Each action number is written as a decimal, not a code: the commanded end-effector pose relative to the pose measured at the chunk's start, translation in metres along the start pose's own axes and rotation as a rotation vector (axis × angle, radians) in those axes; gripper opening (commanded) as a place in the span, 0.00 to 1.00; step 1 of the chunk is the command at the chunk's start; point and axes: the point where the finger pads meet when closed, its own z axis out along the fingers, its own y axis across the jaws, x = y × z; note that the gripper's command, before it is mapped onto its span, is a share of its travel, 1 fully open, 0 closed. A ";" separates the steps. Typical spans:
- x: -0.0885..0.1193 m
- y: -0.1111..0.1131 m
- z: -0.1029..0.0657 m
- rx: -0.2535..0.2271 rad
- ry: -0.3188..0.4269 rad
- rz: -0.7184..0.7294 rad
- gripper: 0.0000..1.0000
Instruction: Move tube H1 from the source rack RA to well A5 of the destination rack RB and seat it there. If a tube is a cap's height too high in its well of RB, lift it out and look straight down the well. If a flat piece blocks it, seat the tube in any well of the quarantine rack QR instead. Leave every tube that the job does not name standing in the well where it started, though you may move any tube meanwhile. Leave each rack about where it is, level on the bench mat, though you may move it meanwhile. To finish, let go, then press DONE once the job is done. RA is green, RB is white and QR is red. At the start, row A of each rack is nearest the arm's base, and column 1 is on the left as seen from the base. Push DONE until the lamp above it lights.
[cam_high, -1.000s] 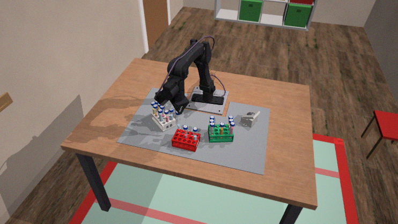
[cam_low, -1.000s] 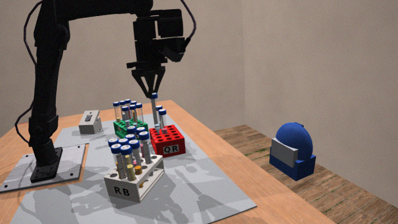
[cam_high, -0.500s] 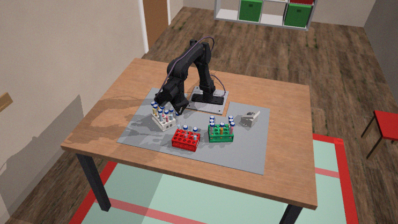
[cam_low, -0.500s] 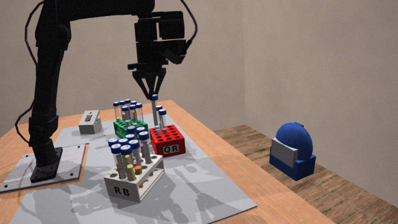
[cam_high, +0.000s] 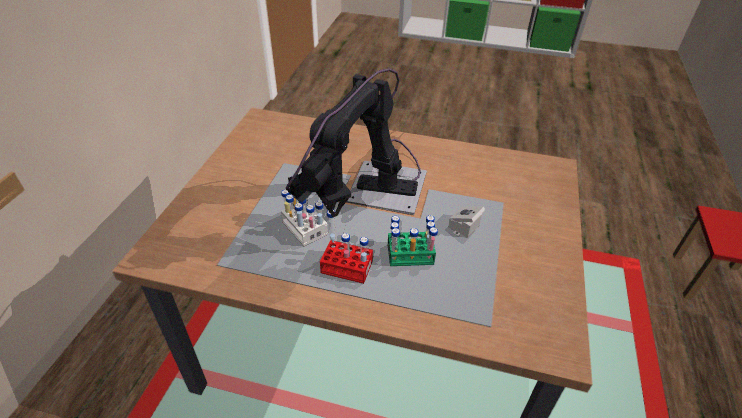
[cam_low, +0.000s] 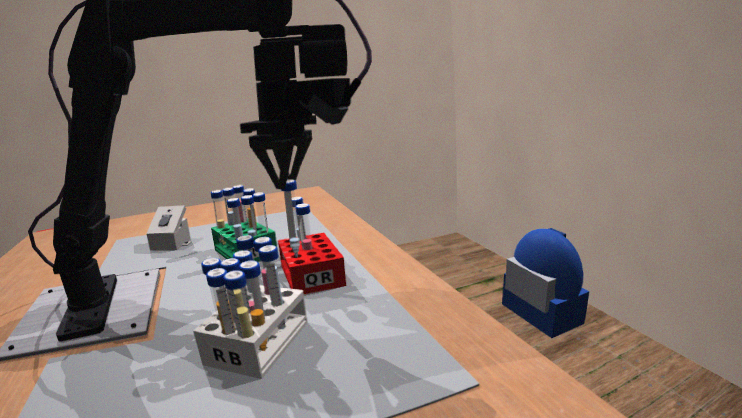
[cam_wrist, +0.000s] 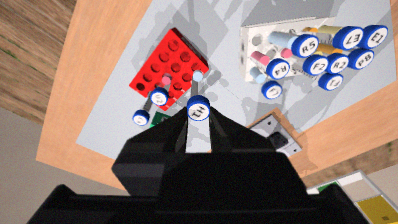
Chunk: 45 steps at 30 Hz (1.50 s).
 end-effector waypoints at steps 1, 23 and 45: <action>-0.010 0.005 -0.005 -0.026 -0.037 0.003 0.00; -0.006 0.008 0.004 -0.020 -0.029 -0.001 0.00; -0.007 0.013 -0.001 -0.045 -0.063 -0.003 0.00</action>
